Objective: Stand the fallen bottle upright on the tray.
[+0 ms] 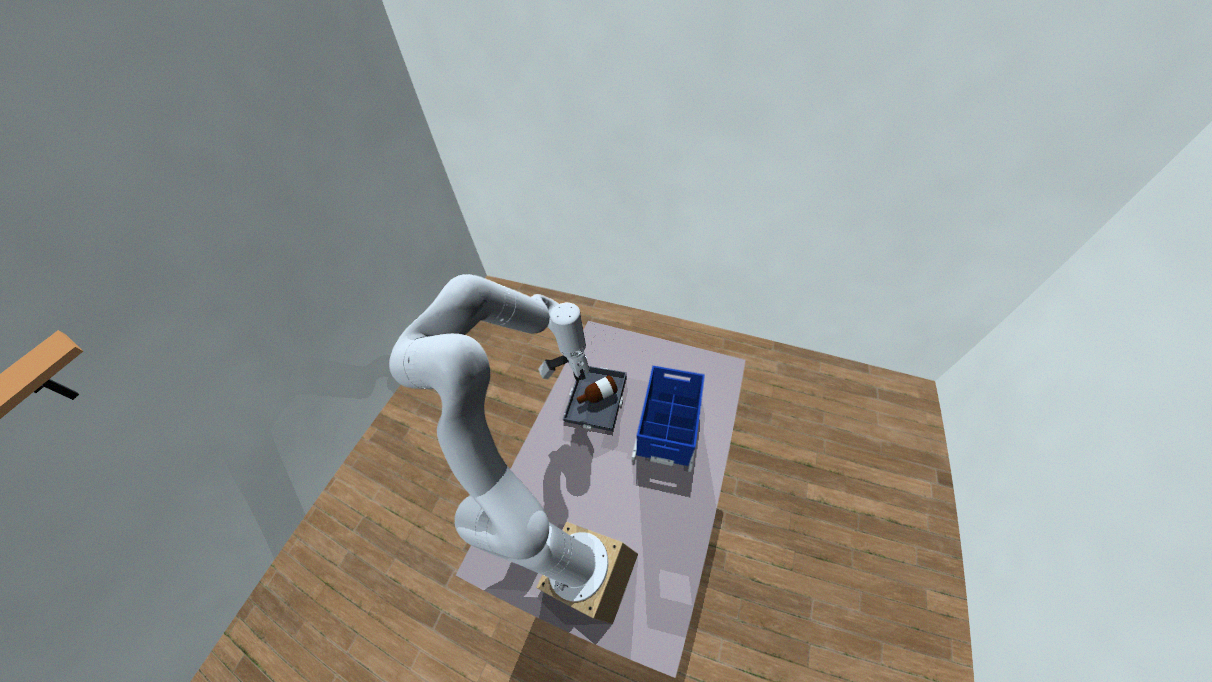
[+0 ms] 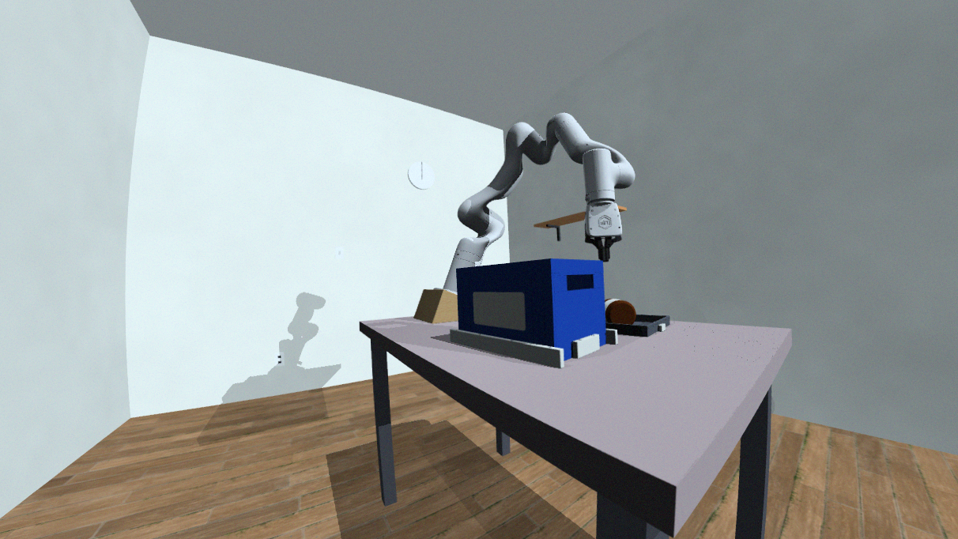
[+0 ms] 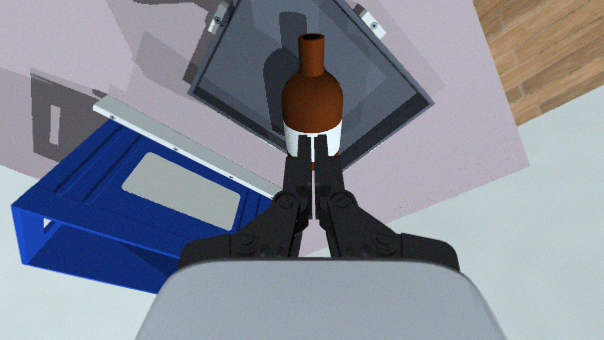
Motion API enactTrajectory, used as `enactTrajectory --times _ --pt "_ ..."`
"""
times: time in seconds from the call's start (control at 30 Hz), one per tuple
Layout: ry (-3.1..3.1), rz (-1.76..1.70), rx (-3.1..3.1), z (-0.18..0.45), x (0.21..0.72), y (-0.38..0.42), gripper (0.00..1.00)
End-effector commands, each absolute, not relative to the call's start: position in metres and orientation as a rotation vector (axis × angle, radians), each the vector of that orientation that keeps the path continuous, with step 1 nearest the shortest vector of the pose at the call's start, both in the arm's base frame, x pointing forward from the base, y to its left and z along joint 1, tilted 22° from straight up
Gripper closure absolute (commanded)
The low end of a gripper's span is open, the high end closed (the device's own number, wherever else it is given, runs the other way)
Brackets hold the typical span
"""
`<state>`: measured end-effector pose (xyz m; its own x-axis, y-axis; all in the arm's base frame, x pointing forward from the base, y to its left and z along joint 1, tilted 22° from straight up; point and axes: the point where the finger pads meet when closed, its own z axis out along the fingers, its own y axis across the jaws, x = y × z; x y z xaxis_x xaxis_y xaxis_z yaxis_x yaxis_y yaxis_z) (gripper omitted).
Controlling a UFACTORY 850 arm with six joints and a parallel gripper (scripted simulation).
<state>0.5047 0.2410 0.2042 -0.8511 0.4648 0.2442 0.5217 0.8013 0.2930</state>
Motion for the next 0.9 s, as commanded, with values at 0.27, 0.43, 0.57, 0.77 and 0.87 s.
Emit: enactTrajectory --times 0.27,0.43,0.57,0.77,0.87 --pt "-2.829 -0.531 -0.780 0.2051 0.5055 0.2411 0.35" --pt "-2.829 -0.531 -0.780 0.2051 0.5055 0.2411 0.35" --pt "-2.829 -0.531 -0.780 0.2051 0.5055 0.2411 0.35" --pt "-2.829 -0.531 -0.780 0.2051 0.5055 0.2411 0.35" --pt "-2.829 -0.531 -0.780 0.2051 0.5055 0.2411 0.35"
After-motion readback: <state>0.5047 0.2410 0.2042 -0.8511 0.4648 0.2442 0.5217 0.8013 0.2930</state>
